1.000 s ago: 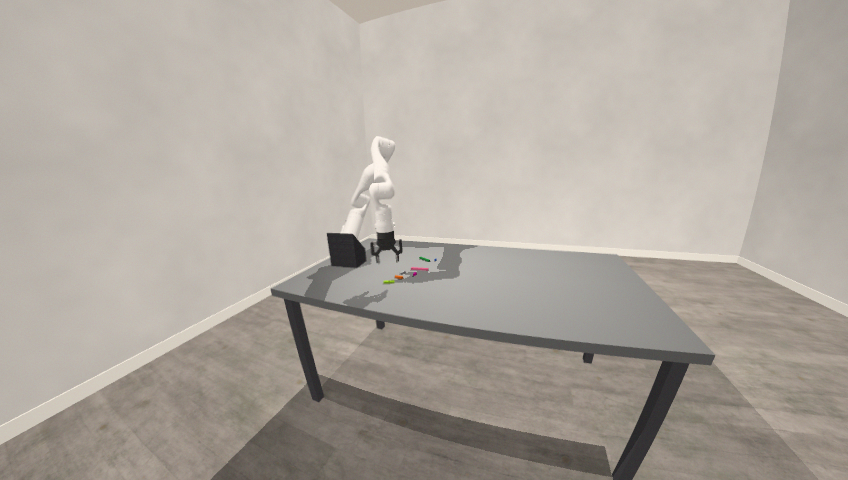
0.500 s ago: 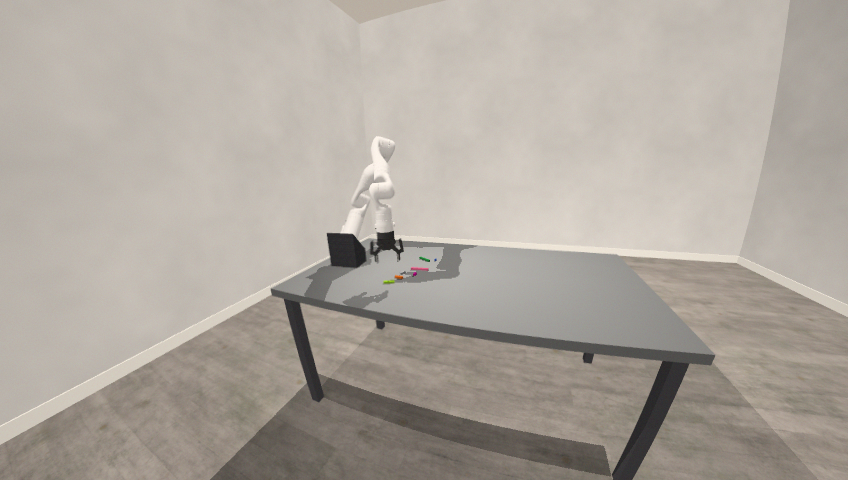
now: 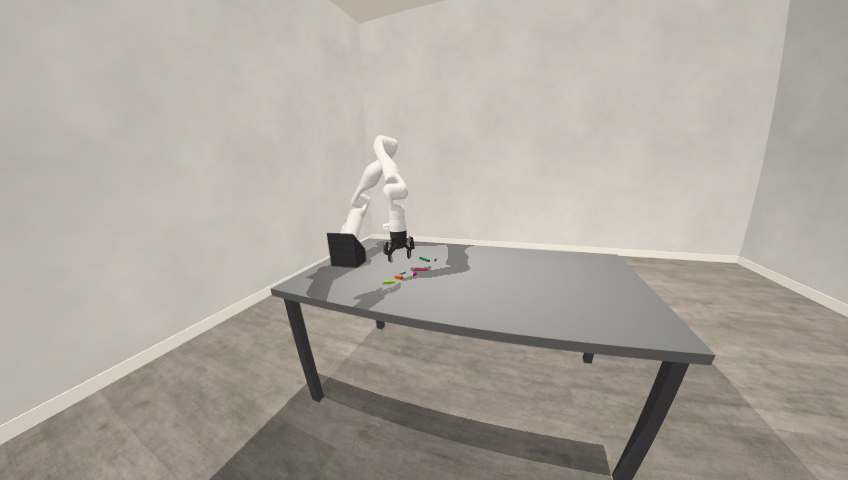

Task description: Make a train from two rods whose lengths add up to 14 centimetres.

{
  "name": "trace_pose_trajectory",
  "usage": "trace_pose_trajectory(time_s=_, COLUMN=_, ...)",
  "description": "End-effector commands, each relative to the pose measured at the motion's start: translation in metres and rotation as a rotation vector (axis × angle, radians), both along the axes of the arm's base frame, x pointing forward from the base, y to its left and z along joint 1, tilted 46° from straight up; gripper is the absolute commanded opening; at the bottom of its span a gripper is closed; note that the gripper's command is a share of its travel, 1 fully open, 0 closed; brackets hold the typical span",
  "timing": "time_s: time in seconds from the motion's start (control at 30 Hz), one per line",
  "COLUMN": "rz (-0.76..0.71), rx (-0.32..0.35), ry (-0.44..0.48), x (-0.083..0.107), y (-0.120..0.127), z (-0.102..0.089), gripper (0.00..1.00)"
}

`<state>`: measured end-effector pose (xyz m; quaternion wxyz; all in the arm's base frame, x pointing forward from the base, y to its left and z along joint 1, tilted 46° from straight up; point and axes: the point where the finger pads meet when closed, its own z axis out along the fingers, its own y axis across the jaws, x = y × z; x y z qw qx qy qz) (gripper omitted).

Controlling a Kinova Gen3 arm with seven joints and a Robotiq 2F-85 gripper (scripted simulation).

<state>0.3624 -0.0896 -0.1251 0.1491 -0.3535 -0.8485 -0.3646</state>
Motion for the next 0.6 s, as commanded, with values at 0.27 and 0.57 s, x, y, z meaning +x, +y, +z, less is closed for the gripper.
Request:
trace_pose_trajectory(time_s=0.27, rz=0.4, rx=-0.015, ry=-0.42, x=0.045, y=0.062, z=0.056, gripper=1.0)
trace_pose_trajectory(time_s=0.57, rz=0.541, rx=-0.018, ry=-0.576, x=0.058, y=0.086, z=0.078, gripper=1.0)
